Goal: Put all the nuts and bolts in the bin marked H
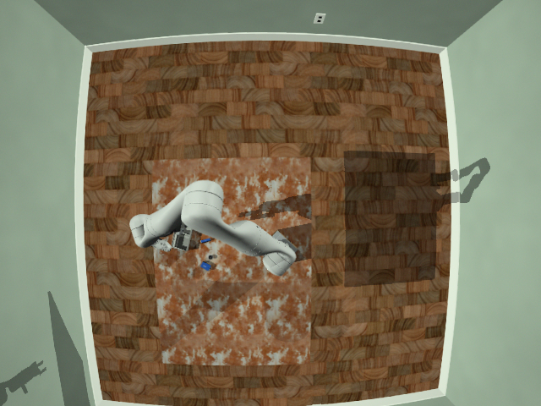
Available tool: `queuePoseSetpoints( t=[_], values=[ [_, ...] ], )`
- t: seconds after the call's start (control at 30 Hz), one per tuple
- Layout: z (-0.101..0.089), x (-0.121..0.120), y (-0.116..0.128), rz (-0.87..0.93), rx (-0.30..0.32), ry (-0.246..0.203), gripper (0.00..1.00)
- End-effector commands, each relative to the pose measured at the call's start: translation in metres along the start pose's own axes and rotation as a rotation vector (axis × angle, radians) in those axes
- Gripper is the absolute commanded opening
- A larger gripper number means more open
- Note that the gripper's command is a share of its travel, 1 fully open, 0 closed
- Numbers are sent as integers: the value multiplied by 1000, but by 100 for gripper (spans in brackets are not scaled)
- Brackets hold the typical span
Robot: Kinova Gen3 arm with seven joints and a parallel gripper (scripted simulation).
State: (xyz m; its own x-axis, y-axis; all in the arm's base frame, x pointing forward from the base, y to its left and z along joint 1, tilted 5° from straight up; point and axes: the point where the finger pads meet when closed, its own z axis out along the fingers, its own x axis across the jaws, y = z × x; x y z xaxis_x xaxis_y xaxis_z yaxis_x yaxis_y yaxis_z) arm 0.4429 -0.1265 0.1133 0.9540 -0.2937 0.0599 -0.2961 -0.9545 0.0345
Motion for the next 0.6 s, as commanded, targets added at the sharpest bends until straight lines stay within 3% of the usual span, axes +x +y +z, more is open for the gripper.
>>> queuePoseSetpoints(
  t=[0.0, 0.13, 0.57],
  values=[
    [-18, 3, 3, 3, -2, 9, 100],
    [-31, 2, 3, 3, -2, 9, 100],
    [-29, 3, 3, 6, -4, 11, 100]
  ],
)
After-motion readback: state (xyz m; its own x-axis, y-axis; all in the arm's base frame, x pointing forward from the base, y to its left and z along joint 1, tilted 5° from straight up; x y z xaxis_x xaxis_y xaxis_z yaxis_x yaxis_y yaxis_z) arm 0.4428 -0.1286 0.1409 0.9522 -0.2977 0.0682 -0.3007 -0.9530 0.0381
